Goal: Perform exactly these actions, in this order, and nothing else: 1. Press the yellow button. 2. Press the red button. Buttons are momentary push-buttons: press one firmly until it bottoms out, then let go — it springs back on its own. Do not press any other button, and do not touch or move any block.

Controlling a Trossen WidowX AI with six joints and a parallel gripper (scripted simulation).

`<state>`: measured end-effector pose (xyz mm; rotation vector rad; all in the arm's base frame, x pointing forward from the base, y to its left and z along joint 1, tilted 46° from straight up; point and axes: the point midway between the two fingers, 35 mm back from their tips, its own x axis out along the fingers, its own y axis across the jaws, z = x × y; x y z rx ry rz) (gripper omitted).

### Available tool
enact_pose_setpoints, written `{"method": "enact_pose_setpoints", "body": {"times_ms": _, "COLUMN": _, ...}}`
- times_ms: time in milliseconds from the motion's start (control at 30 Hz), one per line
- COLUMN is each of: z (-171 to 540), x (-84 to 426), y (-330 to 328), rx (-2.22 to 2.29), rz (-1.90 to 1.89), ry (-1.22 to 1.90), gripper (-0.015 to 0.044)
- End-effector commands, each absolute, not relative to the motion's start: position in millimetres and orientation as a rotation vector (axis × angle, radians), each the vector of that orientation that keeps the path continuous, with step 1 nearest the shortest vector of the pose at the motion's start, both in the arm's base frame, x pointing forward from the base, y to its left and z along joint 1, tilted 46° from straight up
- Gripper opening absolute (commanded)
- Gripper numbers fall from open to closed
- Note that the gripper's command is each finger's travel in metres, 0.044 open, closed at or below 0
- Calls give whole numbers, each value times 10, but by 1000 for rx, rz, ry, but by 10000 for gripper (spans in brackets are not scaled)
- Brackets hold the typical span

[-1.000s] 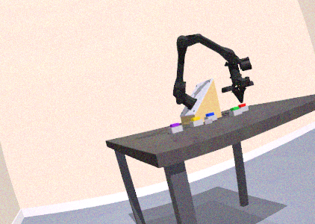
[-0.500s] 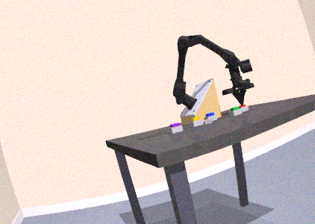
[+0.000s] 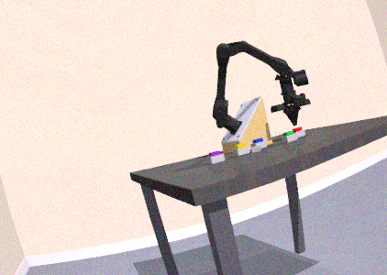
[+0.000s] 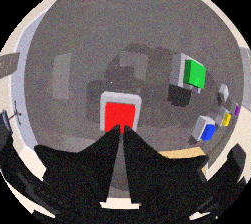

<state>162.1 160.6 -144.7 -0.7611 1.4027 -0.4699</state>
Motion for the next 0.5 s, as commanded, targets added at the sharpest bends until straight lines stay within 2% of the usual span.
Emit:
{"method": "enact_pose_setpoints", "body": {"times_ms": 0, "z": -1362, "x": 1620, "y": 1737, "rx": -744, "rz": -461, "ry": 1396, "gripper": 20}}
{"method": "enact_pose_setpoints", "body": {"times_ms": 33, "z": -1362, "x": 1620, "y": 1737, "rx": -744, "rz": -461, "ry": 1396, "gripper": 20}}
{"method": "enact_pose_setpoints", "body": {"times_ms": 300, "z": -1016, "x": 1984, "y": 2270, "rx": -742, "rz": -461, "ry": 1395, "gripper": 230}}
{"method": "enact_pose_setpoints", "body": {"times_ms": 433, "z": -971, "x": 2020, "y": 2318, "rx": -742, "rz": -461, "ry": 1395, "gripper": 335}}
{"method": "enact_pose_setpoints", "body": {"times_ms": 467, "z": -971, "x": 2020, "y": 2318, "rx": -742, "rz": -461, "ry": 1395, "gripper": 335}}
